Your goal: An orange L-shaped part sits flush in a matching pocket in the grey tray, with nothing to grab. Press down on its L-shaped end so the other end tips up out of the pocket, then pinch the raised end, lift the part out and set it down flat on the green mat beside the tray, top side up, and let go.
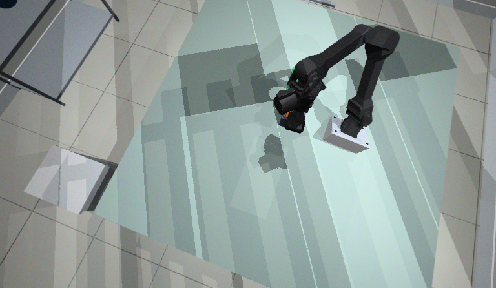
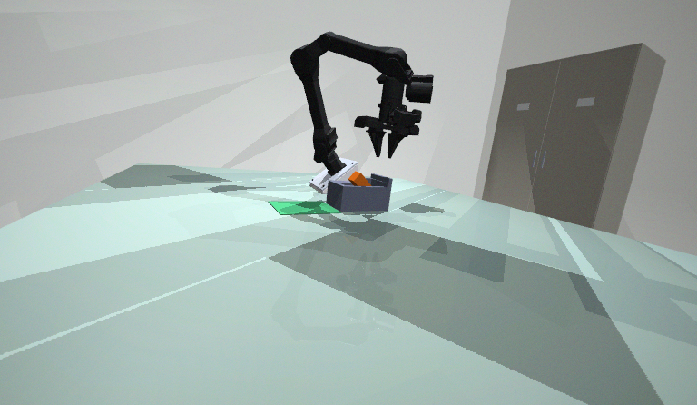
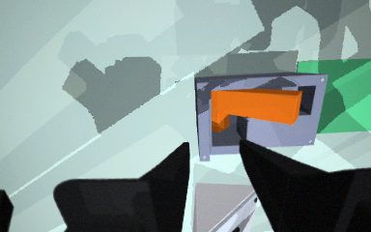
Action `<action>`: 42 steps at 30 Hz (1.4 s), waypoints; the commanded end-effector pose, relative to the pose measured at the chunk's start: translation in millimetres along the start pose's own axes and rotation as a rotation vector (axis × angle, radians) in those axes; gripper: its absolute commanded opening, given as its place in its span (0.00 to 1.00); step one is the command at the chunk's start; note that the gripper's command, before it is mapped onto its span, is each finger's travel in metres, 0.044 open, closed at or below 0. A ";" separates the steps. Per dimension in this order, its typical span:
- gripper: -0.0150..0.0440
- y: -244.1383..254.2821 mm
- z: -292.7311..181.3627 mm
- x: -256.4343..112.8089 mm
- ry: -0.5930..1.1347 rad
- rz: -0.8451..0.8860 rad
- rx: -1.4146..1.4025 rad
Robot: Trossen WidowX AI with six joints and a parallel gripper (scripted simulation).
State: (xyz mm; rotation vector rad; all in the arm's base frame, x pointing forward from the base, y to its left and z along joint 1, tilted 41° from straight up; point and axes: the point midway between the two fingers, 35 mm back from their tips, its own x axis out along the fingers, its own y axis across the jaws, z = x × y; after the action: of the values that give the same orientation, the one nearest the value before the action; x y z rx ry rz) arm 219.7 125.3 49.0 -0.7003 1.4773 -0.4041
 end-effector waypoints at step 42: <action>0.73 -74.8 10.6 -3.0 0.001 0.000 1.577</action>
State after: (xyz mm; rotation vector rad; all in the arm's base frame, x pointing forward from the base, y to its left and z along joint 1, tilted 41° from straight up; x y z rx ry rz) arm 239.1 81.1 87.4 0.3943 0.8783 -1.2368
